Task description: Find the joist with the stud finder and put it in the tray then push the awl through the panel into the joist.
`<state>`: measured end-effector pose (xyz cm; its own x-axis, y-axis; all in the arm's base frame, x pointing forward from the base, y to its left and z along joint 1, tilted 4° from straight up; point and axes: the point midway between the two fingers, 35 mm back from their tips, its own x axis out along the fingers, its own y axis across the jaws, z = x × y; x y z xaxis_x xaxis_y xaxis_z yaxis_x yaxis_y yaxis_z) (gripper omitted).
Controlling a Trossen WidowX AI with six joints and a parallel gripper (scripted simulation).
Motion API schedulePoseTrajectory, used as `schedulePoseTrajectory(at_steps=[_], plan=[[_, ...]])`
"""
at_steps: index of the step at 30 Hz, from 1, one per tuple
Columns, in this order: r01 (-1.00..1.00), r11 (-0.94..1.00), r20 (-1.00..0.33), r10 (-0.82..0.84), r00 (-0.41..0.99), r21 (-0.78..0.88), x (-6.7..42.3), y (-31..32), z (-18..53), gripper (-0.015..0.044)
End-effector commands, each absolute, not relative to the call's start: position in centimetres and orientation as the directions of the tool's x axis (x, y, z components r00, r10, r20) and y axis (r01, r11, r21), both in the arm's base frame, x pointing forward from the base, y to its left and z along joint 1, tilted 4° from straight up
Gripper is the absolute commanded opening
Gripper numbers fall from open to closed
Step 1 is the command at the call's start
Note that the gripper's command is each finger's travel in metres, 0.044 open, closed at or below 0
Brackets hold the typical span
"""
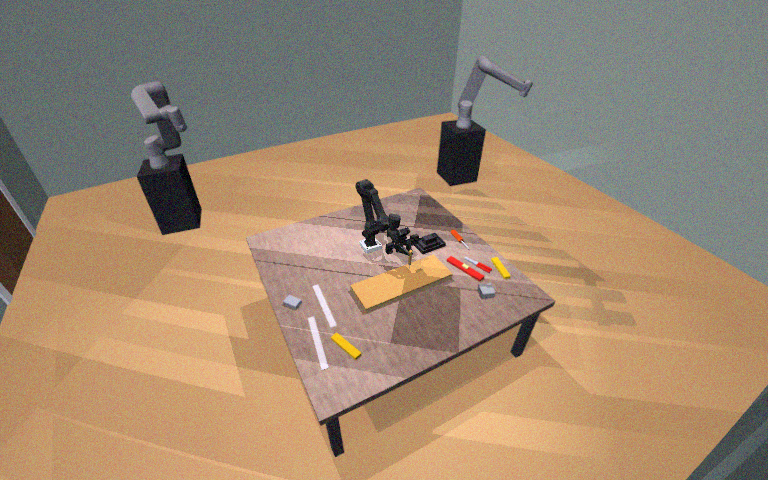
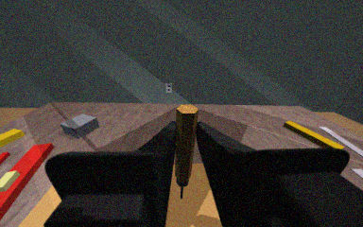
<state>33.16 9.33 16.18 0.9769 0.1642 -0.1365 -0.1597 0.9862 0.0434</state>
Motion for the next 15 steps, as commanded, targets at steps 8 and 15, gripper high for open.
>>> schedulePoseTrajectory(at_steps=[8, 15], plan=[[-0.156, 0.987, -0.134, 0.161, 0.978, 0.047, 33.21, 9.34, 15.71, 0.0000], [-0.156, 0.987, -0.134, 0.161, 0.978, 0.047, 33.21, 9.36, 15.38, 0.0000]])
